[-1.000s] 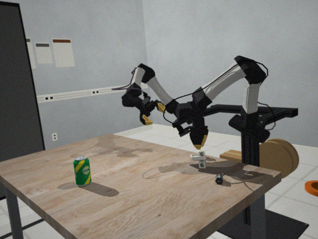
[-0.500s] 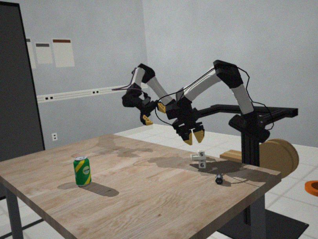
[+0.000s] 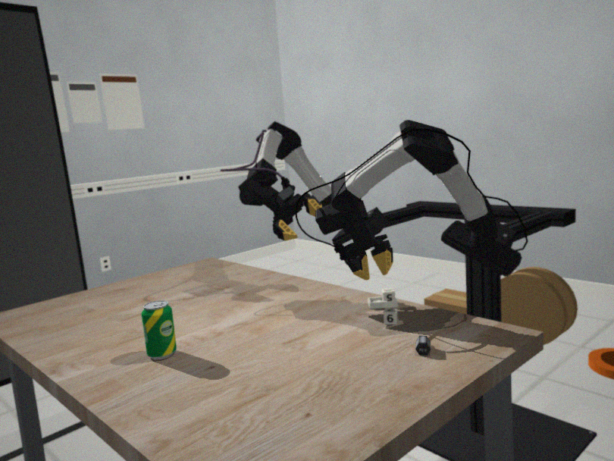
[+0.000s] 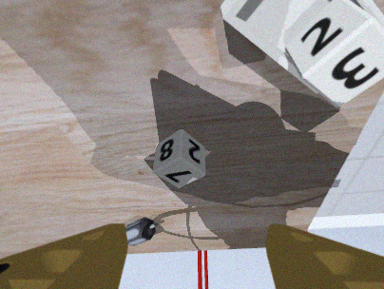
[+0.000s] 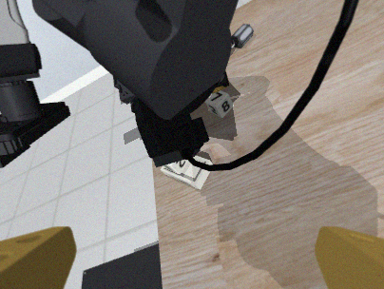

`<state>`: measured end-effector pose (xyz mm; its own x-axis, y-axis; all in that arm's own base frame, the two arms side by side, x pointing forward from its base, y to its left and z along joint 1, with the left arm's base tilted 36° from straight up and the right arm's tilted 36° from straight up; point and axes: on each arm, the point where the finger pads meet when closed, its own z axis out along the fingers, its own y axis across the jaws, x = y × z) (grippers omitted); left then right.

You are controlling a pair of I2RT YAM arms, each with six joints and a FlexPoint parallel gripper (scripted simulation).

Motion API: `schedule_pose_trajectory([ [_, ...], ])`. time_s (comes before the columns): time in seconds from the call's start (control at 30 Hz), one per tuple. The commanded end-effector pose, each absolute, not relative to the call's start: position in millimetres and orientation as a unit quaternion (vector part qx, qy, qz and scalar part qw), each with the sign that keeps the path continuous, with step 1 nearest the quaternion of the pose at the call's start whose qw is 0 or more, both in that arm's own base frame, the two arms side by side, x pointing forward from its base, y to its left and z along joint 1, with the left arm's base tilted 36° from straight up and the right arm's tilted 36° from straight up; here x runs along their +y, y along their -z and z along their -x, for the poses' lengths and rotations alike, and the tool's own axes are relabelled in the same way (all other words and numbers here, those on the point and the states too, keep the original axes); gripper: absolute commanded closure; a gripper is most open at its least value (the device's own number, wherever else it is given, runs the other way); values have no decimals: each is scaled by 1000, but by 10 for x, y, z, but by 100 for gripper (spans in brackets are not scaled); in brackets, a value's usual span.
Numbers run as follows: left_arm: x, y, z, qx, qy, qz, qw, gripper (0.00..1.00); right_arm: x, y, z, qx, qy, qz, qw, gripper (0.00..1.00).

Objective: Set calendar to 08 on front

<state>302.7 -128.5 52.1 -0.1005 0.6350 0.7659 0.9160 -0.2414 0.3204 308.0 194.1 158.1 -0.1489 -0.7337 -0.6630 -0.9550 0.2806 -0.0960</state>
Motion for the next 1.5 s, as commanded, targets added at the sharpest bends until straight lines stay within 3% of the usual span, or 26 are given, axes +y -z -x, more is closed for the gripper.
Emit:
schedule_pose_trajectory([
  [0.0,-1259,-636,-3045,-682,424,586,107,39,2004,-1805,-3028,692,-138,603,373,0],
  [0.7,-815,-731,-3101,-957,254,129,-57,39,1919,-1771,-2434,617,-84,645,443,0],
  [1.47,-516,-1050,-3207,-907,11,-400,-130,39,1893,-1704,-2317,605,-75,650,454,0],
])
